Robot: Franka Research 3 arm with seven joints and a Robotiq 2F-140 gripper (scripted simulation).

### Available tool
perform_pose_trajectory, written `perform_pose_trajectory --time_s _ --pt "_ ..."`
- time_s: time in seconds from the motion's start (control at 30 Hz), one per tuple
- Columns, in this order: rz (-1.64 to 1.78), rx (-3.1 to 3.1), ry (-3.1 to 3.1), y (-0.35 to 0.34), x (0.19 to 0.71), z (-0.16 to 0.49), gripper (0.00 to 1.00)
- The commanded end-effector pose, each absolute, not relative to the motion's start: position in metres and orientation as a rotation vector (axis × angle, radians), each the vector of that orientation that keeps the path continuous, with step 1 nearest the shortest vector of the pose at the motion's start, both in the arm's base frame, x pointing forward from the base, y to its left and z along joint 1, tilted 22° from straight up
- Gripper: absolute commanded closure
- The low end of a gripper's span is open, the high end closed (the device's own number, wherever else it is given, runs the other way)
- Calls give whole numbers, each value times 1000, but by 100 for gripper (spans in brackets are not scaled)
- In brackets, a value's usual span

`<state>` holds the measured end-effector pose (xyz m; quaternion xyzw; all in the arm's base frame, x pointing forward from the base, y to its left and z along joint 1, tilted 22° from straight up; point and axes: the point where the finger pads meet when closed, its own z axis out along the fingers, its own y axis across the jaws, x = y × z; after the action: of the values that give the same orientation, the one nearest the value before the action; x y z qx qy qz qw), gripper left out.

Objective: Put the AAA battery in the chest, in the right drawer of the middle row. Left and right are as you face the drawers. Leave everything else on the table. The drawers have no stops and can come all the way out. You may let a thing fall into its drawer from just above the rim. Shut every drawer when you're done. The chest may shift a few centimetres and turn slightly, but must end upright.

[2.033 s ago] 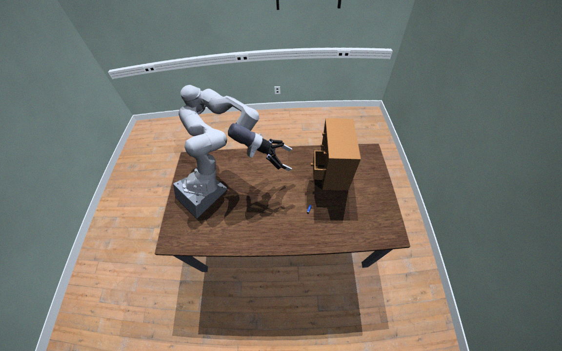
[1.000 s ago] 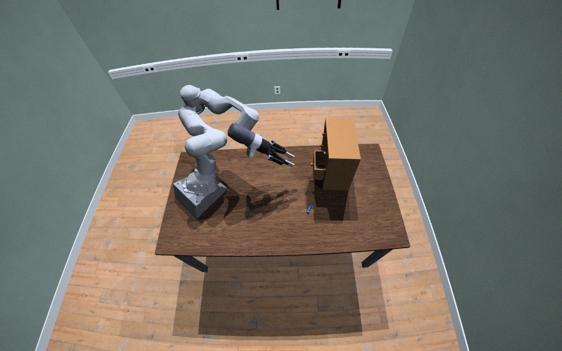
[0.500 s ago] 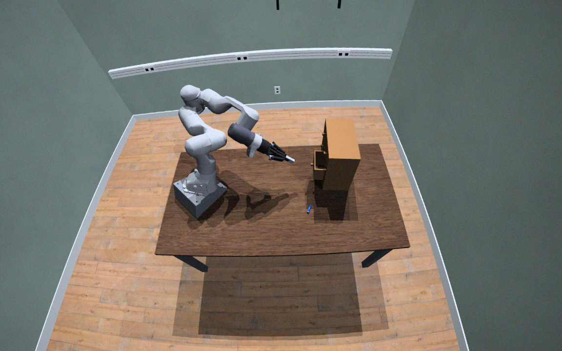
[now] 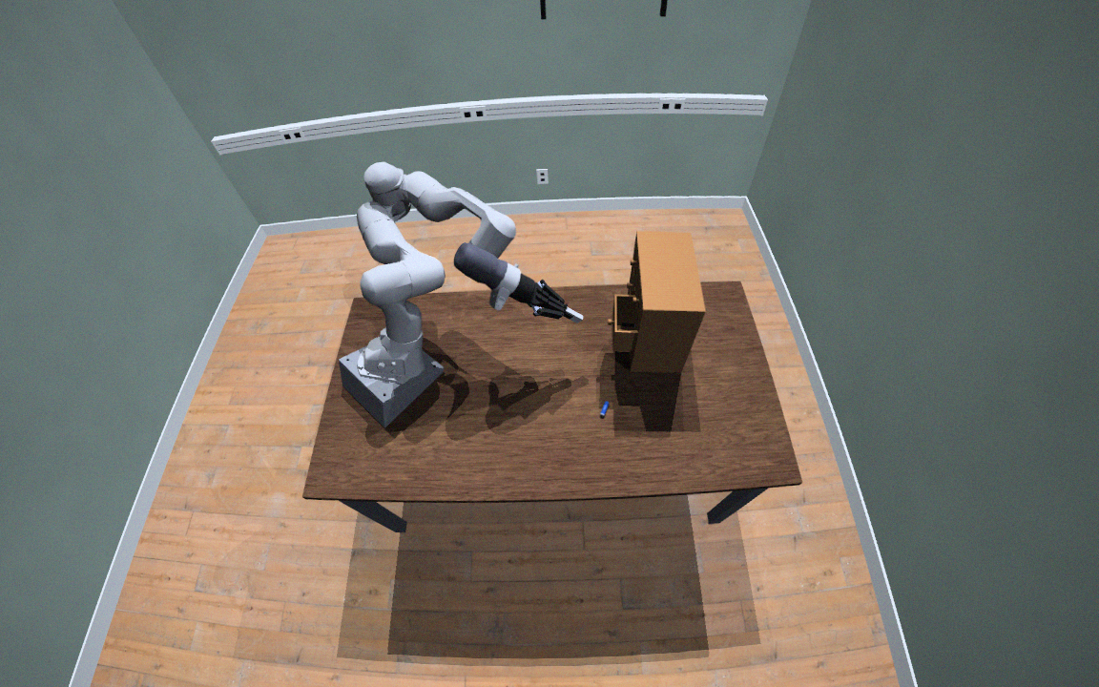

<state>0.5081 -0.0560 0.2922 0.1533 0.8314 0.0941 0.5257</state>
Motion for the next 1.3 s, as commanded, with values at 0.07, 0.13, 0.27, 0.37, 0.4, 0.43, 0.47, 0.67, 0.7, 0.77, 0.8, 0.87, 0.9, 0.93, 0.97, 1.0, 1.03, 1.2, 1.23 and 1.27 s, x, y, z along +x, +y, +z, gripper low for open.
perform_pose_trajectory --time_s 0.07,0.13,0.27,0.37,0.4,0.43,0.47,0.67,0.7,0.77,0.8,0.87,0.9,0.93,0.97,1.0,1.03,1.2,1.23,1.27 --pt "221 342 1987 -55 524 292 90" --pt "221 342 1987 -56 531 291 90" --pt "221 342 1987 -57 543 290 90" --pt "221 342 1987 -58 549 290 90" --pt "221 342 1987 -58 550 290 90" --pt "221 342 1987 -58 552 290 90" --pt "221 342 1987 -59 552 290 90" --pt "221 342 1987 -59 553 290 90" --pt "221 342 1987 -59 553 290 90" --pt "221 342 1987 -59 553 290 90" --pt "221 342 1987 -59 553 290 90" --pt "221 342 1987 -59 553 290 90" --pt "221 342 1987 -59 553 290 90" --pt "221 342 1987 -59 553 290 90" --pt "221 342 1987 -59 553 290 90" --pt "221 342 1987 -59 553 290 90" --pt "221 342 1987 -59 553 290 90" --pt "221 342 1987 -59 553 290 90" --pt "221 342 1987 -59 553 290 90" --pt "221 342 1987 -59 553 290 90"
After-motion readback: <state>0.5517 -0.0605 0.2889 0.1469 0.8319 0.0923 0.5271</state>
